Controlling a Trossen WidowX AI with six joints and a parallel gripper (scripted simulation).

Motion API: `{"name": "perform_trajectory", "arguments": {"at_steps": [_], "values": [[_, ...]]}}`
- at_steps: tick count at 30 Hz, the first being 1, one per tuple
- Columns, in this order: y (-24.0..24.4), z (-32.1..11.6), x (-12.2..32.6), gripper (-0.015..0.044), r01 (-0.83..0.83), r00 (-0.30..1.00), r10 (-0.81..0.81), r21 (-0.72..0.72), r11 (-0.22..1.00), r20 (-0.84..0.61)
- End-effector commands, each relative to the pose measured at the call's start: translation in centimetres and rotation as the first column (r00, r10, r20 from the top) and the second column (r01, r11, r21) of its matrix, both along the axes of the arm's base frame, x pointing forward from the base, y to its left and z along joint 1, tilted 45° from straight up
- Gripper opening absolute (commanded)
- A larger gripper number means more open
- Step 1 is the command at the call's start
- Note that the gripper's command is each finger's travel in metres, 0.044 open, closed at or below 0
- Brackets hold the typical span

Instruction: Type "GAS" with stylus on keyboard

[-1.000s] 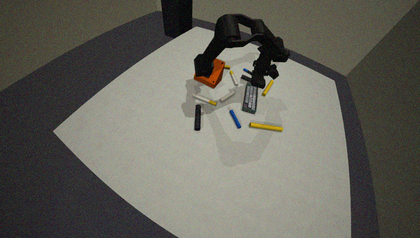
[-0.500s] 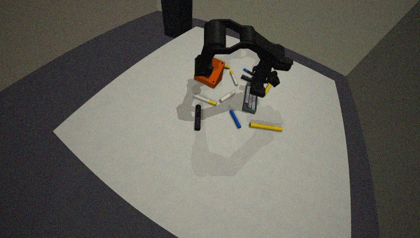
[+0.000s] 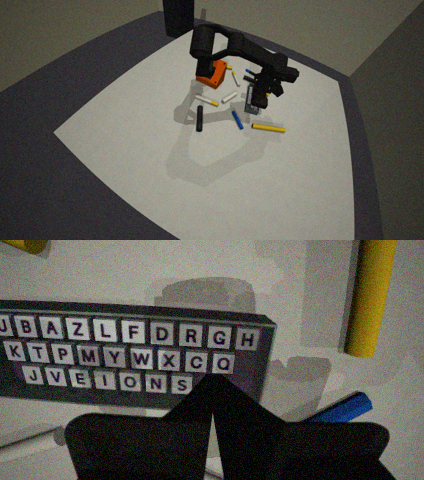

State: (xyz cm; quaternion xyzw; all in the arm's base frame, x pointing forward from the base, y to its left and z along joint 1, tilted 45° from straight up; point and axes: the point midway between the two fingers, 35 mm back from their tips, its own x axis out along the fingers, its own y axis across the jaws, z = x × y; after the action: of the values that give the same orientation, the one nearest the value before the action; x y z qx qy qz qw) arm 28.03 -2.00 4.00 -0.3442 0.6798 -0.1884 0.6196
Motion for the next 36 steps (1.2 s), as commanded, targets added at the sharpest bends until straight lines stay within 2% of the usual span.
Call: {"name": "perform_trajectory", "arguments": {"at_steps": [1, 4, 14, 20, 31, 36], "values": [[0.2, -0.1, -0.7, 0.0, -0.006, 1.0, 0.006, -0.004, 1.0, -0.004], [1.1, -1.1, -3.2, 0.0, -0.006, 1.0, 0.006, -0.003, 1.0, -0.006], [1.4, -1.3, -3.4, 0.0, -0.006, 1.0, 0.006, -0.002, 1.0, -0.006], [6.2, -6.0, -5.1, 0.0, -0.006, 1.0, 0.006, 0.001, 1.0, -0.006], [6.3, -5.9, -5.1, 0.0, -0.006, 1.0, 0.006, 0.002, 1.0, -0.006], [10.2, -2.0, -5.1, 0.0, -0.006, 1.0, 0.006, 0.004, 1.0, -0.007]]}}
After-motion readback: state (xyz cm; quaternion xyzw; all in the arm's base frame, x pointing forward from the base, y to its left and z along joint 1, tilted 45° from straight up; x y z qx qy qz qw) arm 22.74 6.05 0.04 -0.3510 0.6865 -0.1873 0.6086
